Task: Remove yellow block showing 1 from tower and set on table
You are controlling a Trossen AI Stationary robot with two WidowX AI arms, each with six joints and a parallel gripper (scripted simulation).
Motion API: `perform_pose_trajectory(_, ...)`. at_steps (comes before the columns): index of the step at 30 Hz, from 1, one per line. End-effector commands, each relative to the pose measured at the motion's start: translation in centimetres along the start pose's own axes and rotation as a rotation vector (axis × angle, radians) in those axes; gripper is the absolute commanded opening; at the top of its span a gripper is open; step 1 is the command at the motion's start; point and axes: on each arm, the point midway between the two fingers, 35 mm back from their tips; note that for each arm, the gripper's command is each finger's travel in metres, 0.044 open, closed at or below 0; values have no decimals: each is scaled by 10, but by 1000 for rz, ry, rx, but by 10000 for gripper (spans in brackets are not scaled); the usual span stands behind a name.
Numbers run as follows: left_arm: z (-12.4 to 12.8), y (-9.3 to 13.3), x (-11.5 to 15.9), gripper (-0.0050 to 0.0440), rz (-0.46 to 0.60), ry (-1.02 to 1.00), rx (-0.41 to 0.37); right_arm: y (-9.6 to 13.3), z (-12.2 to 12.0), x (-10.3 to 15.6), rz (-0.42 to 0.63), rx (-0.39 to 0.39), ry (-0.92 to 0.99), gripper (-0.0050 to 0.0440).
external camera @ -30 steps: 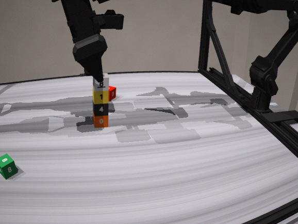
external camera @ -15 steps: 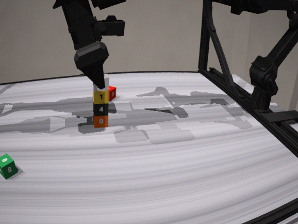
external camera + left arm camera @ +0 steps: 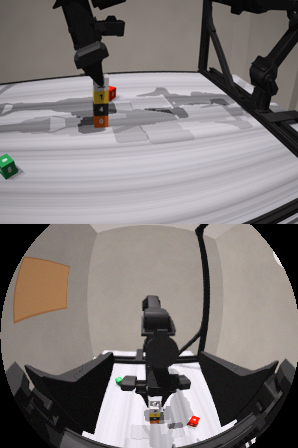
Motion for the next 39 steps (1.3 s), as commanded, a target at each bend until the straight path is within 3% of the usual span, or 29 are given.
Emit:
perform_pose_trajectory(1, 0, 0, 0, 400, 0, 0, 0, -1, 0, 0, -1, -3, 4, 175)
perform_pose_trajectory(10, 0, 0, 0, 400, 0, 0, 0, -1, 0, 0, -1, -3, 4, 115)
perform_pose_trajectory(15, 0, 0, 0, 400, 0, 0, 0, 11, -1, -4, -1, -3, 4, 0)
perform_pose_trajectory(23, 0, 0, 0, 400, 0, 0, 0, 12, 0, -3, -1, -3, 4, 0)
perform_pose_trajectory(30, 0, 0, 0, 400, 0, 0, 0, 31, 12, 49, -1, -3, 4, 0)
perform_pose_trajectory(39, 0, 0, 0, 400, 0, 0, 0, 31, 12, 51, -1, -3, 4, 0)
Point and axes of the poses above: on each arm, the point midway between the two fingers, 35 mm back from their tips, its own y axis back along the fingers, its own z axis across the jaws, x = y × z, and after that the axes turned 13 degrees about y, right-handed
